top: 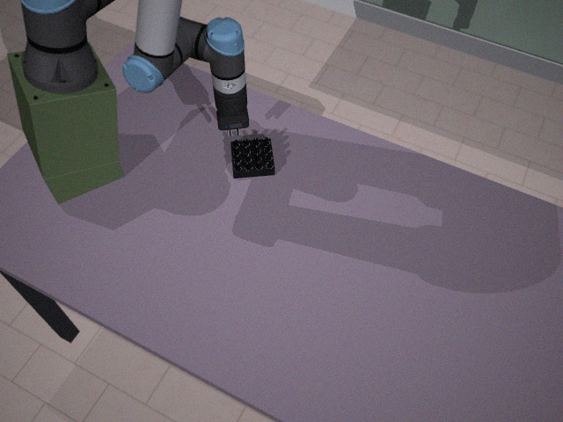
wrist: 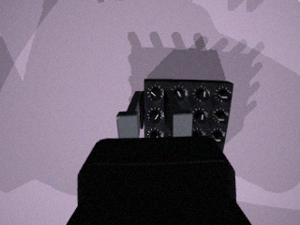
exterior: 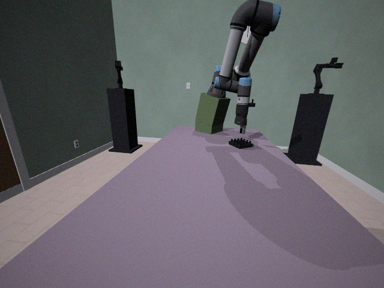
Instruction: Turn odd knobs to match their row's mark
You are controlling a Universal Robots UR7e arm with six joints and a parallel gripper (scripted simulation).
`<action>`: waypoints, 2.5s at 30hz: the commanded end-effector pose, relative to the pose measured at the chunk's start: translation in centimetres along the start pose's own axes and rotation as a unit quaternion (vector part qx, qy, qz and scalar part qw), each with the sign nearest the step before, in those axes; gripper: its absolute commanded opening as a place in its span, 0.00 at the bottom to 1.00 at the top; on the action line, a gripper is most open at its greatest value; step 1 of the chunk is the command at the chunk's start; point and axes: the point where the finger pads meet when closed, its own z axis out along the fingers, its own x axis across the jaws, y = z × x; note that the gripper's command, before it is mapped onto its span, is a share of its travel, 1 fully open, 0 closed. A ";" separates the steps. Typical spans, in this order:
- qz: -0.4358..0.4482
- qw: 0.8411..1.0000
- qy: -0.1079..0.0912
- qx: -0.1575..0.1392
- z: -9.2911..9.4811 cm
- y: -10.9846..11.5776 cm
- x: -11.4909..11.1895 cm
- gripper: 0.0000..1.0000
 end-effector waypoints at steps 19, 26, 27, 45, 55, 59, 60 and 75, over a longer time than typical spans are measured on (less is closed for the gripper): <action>-0.238 0.971 0.000 0.000 -0.3 -0.5 -1.0 0.46; -0.327 0.945 0.000 0.000 -0.4 -0.5 -1.3 0.46; -0.345 0.938 0.000 0.000 -0.5 -0.5 -1.4 0.46; -0.603 0.798 0.000 0.000 -0.8 -0.3 -2.0 0.46; -0.731 0.682 0.000 0.000 -1.1 0.0 -2.0 0.46; -0.758 0.652 0.000 0.000 -1.1 0.1 -2.0 0.46; -0.773 0.635 0.000 0.000 -1.1 0.1 -2.0 0.46; -0.896 0.444 0.000 0.000 -1.4 0.4 -1.4 0.46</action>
